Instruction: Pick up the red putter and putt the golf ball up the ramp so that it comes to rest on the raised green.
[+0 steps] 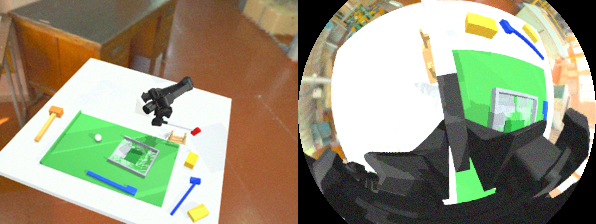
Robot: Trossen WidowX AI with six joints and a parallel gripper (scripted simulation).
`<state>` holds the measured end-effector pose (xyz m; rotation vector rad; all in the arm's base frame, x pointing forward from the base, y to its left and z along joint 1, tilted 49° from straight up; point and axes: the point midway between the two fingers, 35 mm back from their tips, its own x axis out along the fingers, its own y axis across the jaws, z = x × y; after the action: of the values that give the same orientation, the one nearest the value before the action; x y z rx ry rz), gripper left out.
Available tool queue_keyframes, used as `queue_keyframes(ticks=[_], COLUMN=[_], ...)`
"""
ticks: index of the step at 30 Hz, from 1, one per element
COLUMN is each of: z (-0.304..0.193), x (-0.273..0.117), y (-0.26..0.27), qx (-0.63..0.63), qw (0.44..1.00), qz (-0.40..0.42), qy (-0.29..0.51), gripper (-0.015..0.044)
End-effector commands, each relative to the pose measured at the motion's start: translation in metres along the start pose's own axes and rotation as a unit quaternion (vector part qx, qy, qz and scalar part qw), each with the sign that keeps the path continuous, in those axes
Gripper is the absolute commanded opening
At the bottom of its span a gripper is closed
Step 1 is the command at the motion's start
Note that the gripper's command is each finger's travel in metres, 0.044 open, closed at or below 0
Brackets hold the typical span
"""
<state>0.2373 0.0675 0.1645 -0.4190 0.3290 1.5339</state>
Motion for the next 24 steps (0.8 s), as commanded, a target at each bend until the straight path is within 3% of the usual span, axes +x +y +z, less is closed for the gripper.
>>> queue_keyframes(ticks=[1, 24], z=[0.005, -0.133], x=[-0.012, -0.062], y=[0.0, -0.026], qx=[0.002, 0.331], qw=[1.0, 0.94], qz=[-0.005, -0.047], qy=[-0.003, 0.066], gripper=[0.0, 0.0])
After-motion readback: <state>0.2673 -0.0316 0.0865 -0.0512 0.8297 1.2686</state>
